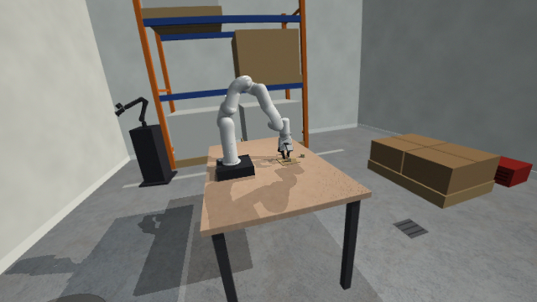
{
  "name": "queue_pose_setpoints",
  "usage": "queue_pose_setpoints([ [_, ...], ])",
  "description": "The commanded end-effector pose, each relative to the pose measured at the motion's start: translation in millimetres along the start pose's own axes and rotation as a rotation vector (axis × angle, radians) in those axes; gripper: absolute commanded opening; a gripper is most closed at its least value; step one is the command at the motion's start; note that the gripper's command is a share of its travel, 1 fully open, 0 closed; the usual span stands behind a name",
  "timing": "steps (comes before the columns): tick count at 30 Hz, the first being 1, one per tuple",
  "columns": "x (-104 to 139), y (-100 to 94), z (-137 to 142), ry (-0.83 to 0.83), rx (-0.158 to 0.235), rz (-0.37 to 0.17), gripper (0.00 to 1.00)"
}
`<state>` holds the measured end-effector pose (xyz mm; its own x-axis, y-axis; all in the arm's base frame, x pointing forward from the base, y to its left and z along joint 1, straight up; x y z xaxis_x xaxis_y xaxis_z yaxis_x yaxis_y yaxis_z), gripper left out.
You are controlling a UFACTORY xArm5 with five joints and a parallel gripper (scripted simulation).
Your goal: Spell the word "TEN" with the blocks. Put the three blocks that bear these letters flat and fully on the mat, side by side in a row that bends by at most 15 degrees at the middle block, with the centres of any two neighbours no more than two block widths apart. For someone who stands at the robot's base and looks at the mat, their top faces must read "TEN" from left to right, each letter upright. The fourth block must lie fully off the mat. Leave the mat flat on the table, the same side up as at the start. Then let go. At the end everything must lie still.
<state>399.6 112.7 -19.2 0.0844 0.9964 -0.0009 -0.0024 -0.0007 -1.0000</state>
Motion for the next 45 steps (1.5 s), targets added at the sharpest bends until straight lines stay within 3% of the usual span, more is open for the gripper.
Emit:
queue_pose_setpoints([
  [1, 0.4, -1.0, -1.2, 0.0, -0.003, -0.001, 0.21],
  [21, 0.4, -1.0, -1.2, 0.0, -0.003, -0.001, 0.21],
  [34, 0.4, -1.0, -1.2, 0.0, -0.003, -0.001, 0.42],
  [45, 0.4, -1.0, -1.2, 0.0, -0.003, -0.001, 0.42],
])
Point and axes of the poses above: the point where the finger pads meet when closed, its own y axis out along the fingers, its own z axis across the jaws, x = y × z, the point moved 2 cm from there along -y, back along the fingers, and after that the axes turned 15 degrees about y, right-handed, at the moved point
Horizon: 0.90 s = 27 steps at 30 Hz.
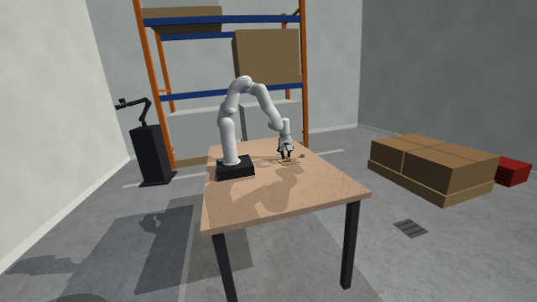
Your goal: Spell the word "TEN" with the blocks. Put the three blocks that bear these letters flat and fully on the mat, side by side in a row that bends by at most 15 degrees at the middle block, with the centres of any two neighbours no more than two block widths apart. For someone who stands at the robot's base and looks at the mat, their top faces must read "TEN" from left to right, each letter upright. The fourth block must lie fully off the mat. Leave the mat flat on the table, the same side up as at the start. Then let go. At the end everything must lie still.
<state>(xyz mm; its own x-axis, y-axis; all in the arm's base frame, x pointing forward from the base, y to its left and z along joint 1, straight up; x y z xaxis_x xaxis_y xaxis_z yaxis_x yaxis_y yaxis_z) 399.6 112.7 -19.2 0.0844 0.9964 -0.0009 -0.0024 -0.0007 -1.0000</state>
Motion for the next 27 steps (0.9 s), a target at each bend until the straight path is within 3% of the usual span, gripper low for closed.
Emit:
queue_pose_setpoints([
  [1, 0.4, -1.2, -1.2, 0.0, -0.003, -0.001, 0.42],
  [9, 0.4, -11.3, -1.1, 0.0, -0.003, -0.001, 0.42],
  [22, 0.3, -75.6, -1.0, 0.0, -0.003, -0.001, 0.42],
  [27, 0.3, -85.2, -1.0, 0.0, -0.003, -0.001, 0.42],
])
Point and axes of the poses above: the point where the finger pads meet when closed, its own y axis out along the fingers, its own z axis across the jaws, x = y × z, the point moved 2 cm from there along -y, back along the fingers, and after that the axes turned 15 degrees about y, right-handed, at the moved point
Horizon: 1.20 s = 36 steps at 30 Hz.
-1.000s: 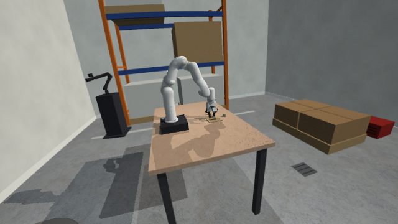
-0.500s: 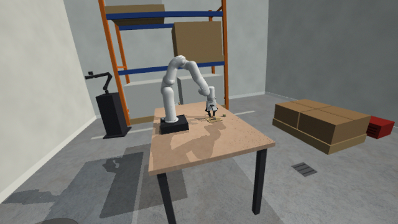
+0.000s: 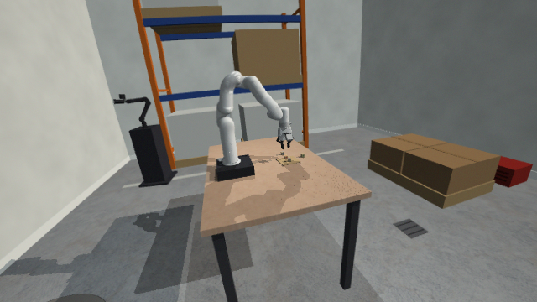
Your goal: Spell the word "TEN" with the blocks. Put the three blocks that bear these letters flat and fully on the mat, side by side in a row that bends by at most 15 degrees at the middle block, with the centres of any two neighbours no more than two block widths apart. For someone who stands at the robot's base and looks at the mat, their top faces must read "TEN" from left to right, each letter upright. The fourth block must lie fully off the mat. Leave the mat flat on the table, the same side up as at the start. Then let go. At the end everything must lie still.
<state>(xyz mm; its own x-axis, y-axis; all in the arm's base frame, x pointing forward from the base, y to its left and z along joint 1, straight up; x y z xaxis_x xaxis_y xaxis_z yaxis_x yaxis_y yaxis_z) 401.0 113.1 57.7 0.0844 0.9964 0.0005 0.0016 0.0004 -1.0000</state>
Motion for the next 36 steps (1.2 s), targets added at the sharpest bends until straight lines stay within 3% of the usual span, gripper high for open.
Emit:
queue_pose_setpoints([
  [1, -0.1, -10.3, 0.2, 0.0, 0.001, 0.0, 0.42],
  [6, -0.1, -13.5, 0.3, 0.0, 0.001, 0.0, 0.42],
  [7, -0.1, -13.5, 0.3, 0.0, 0.001, 0.0, 1.0],
  [27, -0.8, -13.4, 0.0, 0.003, 0.001, 0.0, 1.0],
  [31, -34.8, -8.1, -11.6, 0.144, 0.001, 0.0, 1.0],
  [33, -34.8, -8.1, -11.6, 0.144, 0.001, 0.0, 1.0],
  [36, -57.5, -4.6, -17.5, 0.235, 0.001, 0.0, 1.0],
])
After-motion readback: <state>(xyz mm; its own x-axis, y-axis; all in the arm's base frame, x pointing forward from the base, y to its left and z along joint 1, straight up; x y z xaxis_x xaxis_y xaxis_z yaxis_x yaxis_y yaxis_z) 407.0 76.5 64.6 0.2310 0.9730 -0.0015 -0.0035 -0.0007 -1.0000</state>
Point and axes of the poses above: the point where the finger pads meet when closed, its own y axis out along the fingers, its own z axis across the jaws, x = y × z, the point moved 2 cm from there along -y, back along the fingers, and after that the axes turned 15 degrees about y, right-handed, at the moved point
